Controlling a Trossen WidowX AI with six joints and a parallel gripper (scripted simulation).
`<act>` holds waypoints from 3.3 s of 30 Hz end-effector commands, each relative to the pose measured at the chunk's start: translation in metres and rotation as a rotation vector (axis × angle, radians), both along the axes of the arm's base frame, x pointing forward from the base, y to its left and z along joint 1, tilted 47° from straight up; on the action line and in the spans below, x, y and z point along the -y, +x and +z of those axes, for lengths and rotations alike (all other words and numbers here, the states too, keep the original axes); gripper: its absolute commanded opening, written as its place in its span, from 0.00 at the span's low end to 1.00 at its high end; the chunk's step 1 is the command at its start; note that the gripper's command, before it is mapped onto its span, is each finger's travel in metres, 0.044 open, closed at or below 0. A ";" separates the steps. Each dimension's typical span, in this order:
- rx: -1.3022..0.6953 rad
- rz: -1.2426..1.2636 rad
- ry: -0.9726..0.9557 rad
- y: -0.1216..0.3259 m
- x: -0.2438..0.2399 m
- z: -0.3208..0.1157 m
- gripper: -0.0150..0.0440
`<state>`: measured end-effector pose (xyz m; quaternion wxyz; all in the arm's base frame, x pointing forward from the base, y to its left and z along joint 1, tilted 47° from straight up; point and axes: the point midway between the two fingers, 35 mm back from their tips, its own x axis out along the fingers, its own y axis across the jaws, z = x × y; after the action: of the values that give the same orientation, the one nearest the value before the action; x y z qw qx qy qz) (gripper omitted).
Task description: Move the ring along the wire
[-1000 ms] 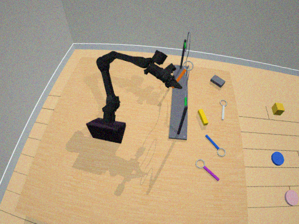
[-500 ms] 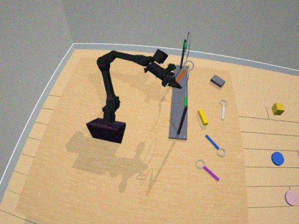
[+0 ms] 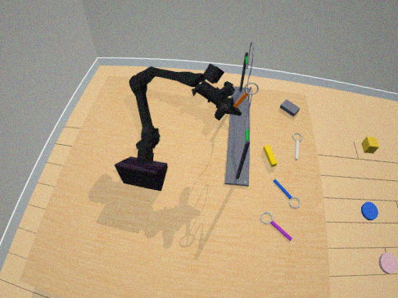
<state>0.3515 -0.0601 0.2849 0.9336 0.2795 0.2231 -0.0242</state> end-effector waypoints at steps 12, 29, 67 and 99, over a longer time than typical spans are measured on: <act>0.036 0.021 0.371 0.001 -0.018 0.018 0.00; 0.077 0.040 0.794 0.001 -0.029 0.045 0.00; 0.156 0.075 1.611 -0.002 -0.017 0.097 0.00; 0.187 0.089 1.924 -0.003 -0.018 0.105 0.00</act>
<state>0.3486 -0.0465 0.3937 0.3121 0.9182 0.0826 0.2294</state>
